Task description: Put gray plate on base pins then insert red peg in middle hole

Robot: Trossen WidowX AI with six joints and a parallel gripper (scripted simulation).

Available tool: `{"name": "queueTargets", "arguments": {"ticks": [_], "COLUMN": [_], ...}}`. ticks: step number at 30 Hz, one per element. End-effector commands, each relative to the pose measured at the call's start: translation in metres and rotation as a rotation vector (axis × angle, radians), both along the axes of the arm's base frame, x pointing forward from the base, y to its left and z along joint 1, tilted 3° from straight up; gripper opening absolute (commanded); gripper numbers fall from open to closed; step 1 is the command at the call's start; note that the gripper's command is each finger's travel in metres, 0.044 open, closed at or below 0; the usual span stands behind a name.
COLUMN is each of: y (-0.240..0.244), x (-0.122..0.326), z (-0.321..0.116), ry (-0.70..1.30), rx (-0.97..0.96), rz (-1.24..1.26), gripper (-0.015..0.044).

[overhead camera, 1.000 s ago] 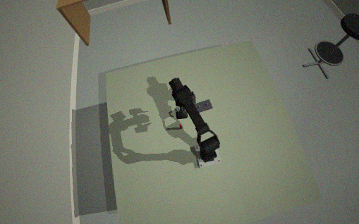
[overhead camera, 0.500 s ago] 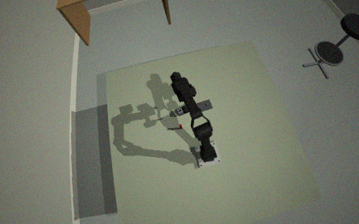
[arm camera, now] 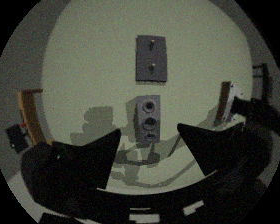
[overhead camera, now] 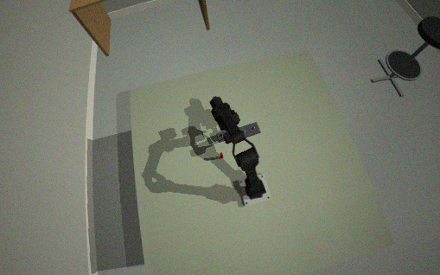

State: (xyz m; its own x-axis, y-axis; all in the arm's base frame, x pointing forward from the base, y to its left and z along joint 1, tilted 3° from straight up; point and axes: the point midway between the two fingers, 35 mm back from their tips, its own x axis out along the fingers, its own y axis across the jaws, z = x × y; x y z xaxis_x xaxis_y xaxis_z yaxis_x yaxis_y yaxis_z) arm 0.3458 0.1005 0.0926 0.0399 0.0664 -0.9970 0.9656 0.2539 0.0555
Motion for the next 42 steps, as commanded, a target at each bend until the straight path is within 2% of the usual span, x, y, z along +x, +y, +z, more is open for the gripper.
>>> {"name": "queueTargets", "arguments": {"ticks": [1, 41, 42], "y": [0.000, 0.004, 0.004], "x": [-0.002, -0.001, -0.001], "z": [-0.008, -0.067, -0.067], "ry": [0.009, 0.009, 0.009], "rx": [-0.006, -0.006, -0.006], "rz": [-0.003, -0.003, -0.003], "gripper": [0.0440, 0.0440, 0.0414]}}
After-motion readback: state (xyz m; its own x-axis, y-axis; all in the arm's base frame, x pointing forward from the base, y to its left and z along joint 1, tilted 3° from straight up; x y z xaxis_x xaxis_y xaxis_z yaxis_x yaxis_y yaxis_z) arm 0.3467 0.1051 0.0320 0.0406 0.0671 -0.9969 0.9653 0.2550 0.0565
